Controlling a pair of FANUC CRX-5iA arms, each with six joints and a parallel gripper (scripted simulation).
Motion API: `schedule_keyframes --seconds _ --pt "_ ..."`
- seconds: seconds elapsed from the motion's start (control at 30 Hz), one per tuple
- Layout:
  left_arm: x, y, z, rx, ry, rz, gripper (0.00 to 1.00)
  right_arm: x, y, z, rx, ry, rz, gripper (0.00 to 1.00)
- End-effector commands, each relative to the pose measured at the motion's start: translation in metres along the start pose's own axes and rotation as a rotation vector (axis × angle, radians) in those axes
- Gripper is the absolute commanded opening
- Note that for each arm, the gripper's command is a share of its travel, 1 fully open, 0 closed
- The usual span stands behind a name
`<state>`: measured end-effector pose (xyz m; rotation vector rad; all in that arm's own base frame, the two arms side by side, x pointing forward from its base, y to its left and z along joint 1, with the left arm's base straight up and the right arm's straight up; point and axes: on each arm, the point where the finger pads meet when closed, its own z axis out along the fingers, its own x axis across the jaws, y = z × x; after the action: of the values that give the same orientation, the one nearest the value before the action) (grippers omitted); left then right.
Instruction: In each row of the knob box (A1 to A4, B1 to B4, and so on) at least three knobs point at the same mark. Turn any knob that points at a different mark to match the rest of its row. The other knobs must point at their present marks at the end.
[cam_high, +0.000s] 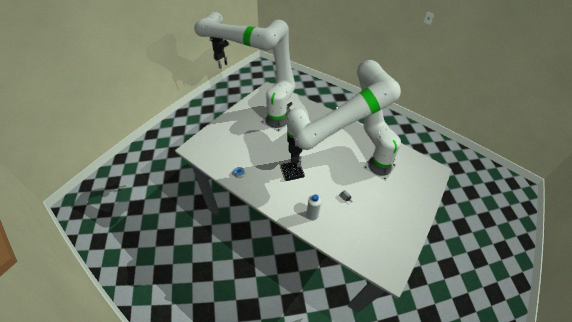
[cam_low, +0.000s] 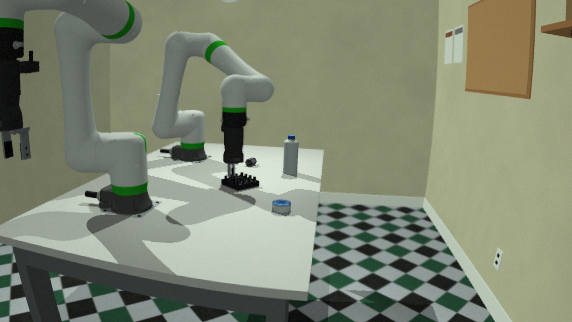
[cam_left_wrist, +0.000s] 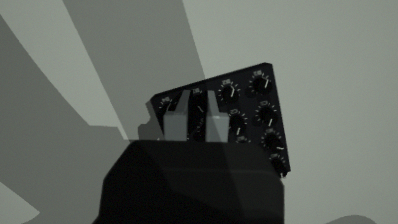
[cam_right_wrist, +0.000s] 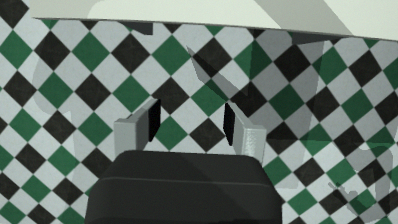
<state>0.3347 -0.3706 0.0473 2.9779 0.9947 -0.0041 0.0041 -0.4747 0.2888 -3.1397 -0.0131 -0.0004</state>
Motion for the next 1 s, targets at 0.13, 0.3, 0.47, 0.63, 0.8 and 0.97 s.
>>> schedule_keyframes --seconds 0.13,0.3,0.47,0.63,0.8,0.97 --pt "0.0001 0.0006 -0.0009 -0.001 0.003 -0.159 0.30 -0.0001 0.0002 -0.0008 -0.002 0.000 0.000 1.00" --pt "0.0001 0.0006 -0.0009 -0.001 0.003 -0.232 0.30 -0.0001 0.0002 -0.0008 -0.002 0.000 0.000 1.00" --pt "0.0001 0.0006 -0.0009 -0.001 0.003 -0.267 0.30 -0.0001 0.0002 -0.0008 -0.002 0.000 0.000 1.00" --pt "0.0001 0.0006 -0.0009 -0.001 0.003 -0.311 0.30 -0.0001 0.0002 -0.0008 -0.002 0.000 0.000 1.00" --pt "0.0001 0.0006 -0.0009 -0.001 0.003 -0.338 0.30 -0.0001 0.0002 -0.0008 -0.002 0.000 0.000 1.00" --pt "0.0001 0.0006 -0.0009 -0.001 0.003 -0.347 0.30 -0.0001 0.0002 -0.0008 -0.002 0.000 0.000 1.00"
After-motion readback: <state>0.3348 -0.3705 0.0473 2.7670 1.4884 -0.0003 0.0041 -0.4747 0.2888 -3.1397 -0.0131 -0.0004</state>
